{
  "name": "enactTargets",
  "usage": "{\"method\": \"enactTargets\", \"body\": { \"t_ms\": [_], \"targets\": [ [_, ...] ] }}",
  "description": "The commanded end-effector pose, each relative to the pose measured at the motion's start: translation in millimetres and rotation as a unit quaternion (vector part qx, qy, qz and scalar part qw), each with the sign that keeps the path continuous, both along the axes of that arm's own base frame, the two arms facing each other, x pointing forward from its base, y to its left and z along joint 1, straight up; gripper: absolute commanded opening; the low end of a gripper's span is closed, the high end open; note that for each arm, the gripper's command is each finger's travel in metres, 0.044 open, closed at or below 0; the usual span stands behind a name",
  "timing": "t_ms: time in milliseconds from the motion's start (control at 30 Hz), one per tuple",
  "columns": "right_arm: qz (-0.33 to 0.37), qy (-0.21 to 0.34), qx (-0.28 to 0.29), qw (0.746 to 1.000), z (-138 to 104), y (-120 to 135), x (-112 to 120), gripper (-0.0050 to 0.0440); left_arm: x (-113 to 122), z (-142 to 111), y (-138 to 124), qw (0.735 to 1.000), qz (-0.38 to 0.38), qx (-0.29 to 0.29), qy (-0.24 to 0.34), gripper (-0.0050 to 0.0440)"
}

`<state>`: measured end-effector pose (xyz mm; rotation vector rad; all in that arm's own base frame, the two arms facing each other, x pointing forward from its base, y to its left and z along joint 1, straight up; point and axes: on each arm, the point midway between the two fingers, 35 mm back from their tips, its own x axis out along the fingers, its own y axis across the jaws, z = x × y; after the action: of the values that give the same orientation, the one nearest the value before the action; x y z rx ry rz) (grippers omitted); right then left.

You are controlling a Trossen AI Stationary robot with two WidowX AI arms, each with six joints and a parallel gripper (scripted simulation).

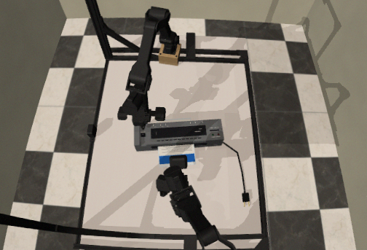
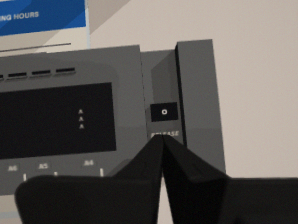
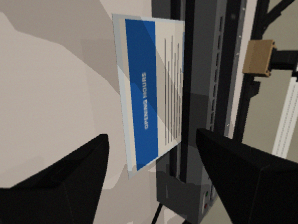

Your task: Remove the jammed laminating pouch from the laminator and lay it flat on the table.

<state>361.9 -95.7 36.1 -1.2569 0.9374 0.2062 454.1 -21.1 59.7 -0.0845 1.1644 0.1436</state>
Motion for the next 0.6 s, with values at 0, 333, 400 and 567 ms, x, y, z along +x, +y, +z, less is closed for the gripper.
{"method": "enactTargets", "body": {
  "t_ms": [0,333,400,567],
  "targets": [
    [0.002,-0.003,-0.001,1.000,2.4,-0.7,1.0,0.0266,3.8,13.1,-0.3,1.000,0.000,-0.001,-0.016,-0.0050],
    [0.002,-0.003,-0.001,1.000,-46.1,-24.8,45.4,0.0266,3.8,13.1,-0.3,1.000,0.000,-0.001,-0.016,-0.0050],
    [0.002,-0.003,-0.001,1.000,-46.1,-24.8,45.4,0.0266,3.8,13.1,-0.3,1.000,0.000,-0.001,-0.016,-0.0050],
    [0.002,-0.003,-0.001,1.000,-46.1,-24.8,45.4,0.0266,3.8,13.1,-0.3,1.000,0.000,-0.001,-0.016,-0.0050]
  ]
}}
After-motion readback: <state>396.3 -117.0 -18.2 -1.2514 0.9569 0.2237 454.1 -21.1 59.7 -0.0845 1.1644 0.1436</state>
